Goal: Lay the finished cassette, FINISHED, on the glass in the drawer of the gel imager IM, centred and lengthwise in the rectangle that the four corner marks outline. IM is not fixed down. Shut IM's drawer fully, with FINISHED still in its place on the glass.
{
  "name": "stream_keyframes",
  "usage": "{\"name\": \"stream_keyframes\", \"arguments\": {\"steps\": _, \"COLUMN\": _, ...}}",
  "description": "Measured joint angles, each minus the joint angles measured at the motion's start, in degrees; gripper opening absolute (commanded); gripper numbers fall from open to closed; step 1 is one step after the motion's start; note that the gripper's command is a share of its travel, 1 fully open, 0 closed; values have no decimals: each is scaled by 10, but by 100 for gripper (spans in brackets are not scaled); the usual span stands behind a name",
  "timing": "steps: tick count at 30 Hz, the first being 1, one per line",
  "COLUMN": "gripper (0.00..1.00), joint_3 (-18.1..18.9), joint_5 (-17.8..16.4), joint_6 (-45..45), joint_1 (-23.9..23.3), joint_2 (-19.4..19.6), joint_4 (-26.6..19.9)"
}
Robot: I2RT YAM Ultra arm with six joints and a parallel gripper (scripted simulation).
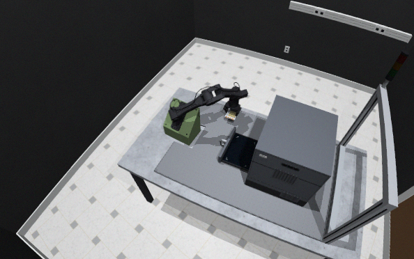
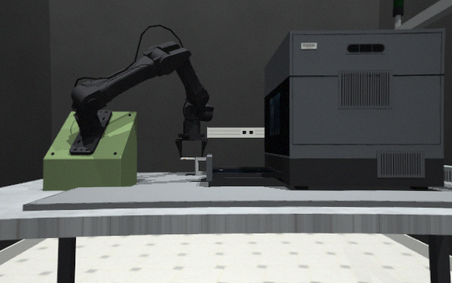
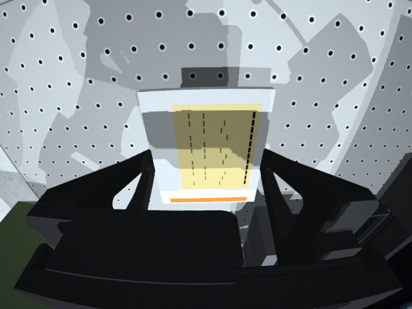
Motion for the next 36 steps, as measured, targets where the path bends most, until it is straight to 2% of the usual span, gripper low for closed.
{"name": "stream_keyframes", "arguments": {"steps": 36, "gripper": 0, "joint_3": 41, "joint_5": -17, "joint_6": 28, "joint_1": 29, "joint_2": -26, "joint_4": -79}}
